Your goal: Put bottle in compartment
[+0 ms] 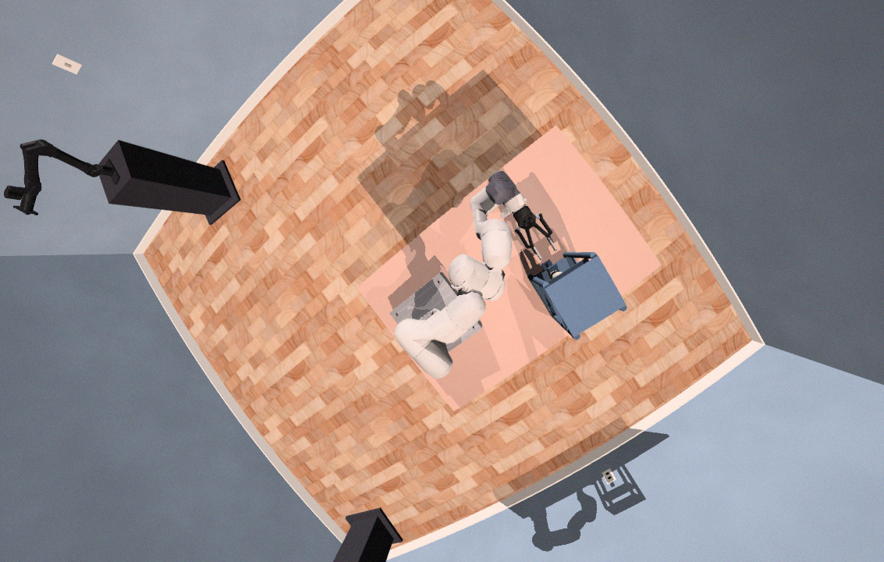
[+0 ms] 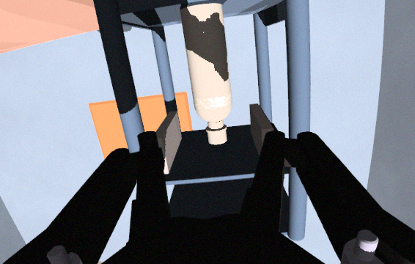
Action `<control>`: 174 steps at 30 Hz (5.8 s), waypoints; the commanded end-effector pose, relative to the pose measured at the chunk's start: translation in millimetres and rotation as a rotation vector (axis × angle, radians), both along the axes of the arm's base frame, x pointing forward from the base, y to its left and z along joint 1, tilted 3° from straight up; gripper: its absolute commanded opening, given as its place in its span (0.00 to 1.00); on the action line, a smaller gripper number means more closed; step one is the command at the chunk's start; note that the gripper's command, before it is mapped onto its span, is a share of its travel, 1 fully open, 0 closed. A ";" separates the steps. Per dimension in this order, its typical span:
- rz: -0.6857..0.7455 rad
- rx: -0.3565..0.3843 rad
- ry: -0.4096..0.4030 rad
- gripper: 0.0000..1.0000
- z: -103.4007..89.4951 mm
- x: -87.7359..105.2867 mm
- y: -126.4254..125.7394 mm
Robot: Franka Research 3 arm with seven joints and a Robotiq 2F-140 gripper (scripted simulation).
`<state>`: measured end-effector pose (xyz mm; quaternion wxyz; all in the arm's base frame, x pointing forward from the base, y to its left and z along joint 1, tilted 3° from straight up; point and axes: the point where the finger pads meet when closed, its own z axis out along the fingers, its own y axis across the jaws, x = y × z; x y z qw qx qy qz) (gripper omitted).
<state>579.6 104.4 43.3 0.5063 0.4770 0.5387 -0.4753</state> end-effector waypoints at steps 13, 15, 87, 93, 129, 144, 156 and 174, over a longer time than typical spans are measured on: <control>-0.004 -0.006 0.018 0.44 1.2 -1.5 2.2; -0.004 -0.006 0.018 0.44 1.5 -1.5 2.2; -0.004 -0.006 0.018 1.00 100.6 3.5 -0.6; -0.004 -0.006 0.018 1.00 100.6 3.5 -0.6; -0.004 -0.006 0.018 1.00 100.6 3.5 -0.6; -0.004 -0.006 0.018 1.00 100.6 3.5 -0.6; -0.004 -0.006 0.018 1.00 100.6 3.5 -0.6; -0.004 -0.006 0.018 1.00 100.6 3.5 -0.6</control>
